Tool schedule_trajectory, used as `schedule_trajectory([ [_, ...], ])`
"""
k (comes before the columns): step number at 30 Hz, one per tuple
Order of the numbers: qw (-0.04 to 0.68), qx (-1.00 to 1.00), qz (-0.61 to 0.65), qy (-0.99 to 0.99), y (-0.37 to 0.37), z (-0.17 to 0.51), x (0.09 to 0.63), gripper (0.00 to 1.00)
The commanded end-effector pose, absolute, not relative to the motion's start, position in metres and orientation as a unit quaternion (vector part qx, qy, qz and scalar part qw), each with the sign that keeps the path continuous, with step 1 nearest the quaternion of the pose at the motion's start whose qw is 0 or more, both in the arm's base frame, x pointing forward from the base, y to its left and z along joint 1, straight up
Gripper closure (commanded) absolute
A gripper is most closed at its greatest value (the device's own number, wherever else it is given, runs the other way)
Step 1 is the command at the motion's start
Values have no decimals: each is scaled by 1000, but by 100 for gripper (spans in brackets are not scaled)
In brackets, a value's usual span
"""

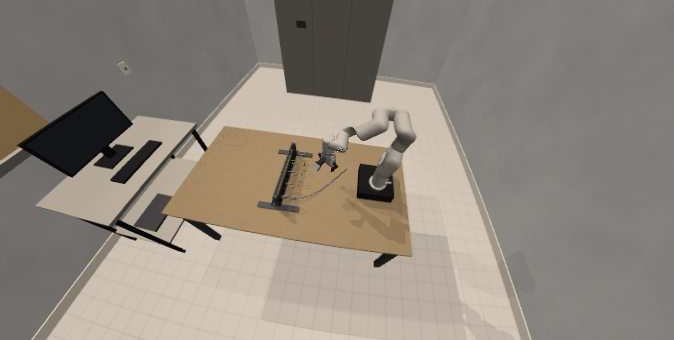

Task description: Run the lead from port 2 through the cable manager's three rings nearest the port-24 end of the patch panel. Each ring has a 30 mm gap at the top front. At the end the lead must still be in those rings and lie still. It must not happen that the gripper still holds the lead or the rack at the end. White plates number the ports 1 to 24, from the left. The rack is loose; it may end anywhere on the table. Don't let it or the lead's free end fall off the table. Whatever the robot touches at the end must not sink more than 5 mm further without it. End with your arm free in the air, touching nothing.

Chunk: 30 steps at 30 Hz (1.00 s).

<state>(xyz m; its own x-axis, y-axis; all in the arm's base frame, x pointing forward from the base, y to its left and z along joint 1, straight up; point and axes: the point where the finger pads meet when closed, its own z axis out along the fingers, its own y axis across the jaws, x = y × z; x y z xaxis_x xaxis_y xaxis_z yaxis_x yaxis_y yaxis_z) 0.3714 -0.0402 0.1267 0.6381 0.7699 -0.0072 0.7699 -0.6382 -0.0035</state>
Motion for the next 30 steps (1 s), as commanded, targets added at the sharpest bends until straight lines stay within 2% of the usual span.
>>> schedule_trajectory([
  [1, -1, -902, 1, -431, -41, 127, 373, 0],
  [30, -1, -863, 1, -505, -46, 106, 362, 0],
])
